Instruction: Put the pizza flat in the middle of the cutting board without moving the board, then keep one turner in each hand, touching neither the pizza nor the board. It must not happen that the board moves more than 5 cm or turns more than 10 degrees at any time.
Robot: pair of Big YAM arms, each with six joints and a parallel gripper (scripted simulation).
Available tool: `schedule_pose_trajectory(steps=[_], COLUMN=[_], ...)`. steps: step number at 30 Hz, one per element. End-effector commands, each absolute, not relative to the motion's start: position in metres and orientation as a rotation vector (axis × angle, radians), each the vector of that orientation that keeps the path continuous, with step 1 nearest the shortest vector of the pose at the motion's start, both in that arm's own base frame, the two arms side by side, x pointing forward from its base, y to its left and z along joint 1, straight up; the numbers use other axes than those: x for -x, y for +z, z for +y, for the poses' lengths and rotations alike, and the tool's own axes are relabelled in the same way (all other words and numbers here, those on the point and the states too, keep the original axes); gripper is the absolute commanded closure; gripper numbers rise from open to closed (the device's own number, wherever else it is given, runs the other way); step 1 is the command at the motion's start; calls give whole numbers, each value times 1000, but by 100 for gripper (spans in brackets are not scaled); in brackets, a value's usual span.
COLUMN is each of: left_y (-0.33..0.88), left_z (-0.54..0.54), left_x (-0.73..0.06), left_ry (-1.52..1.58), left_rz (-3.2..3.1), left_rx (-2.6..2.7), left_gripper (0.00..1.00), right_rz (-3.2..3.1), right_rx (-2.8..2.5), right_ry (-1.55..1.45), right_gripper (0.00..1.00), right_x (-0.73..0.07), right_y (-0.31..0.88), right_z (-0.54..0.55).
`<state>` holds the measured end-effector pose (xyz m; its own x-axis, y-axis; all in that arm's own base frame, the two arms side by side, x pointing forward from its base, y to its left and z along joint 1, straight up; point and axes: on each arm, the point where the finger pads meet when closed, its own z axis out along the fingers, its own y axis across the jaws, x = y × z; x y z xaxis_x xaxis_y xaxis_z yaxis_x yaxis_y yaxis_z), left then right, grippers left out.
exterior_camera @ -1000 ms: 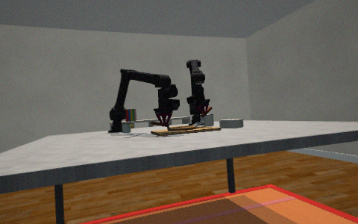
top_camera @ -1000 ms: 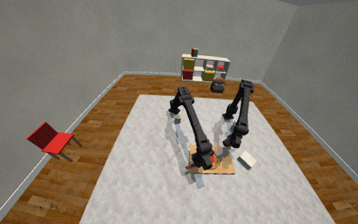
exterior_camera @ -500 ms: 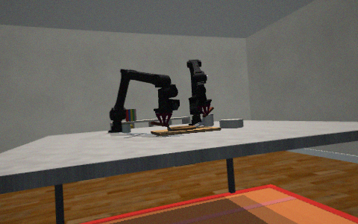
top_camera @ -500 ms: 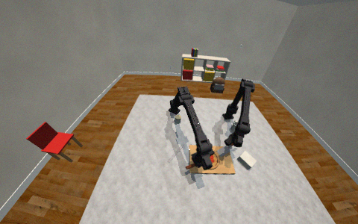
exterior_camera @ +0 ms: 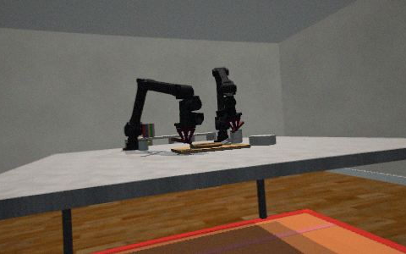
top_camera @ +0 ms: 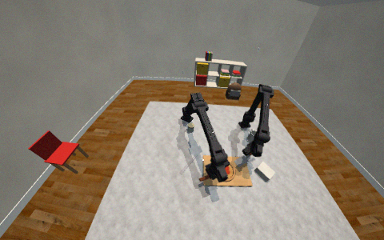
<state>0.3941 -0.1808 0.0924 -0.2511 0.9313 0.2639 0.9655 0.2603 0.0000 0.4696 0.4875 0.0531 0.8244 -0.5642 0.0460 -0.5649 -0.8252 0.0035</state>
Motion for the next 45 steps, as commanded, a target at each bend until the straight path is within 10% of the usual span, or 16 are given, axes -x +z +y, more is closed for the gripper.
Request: schedule_pose_trajectory(steps=[1, 45], left_y=[125, 121], left_z=[-191, -188], left_x=[-415, -418], left_ry=[-264, -261], left_rz=[-2399, -2398], left_rx=[1829, 1814], left_gripper=[94, 94], right_rz=[-964, -882], right_rx=[-3024, -2922], right_ry=[159, 468], right_gripper=[94, 94], right_x=[-466, -486], right_y=[104, 102], right_z=[501, 501])
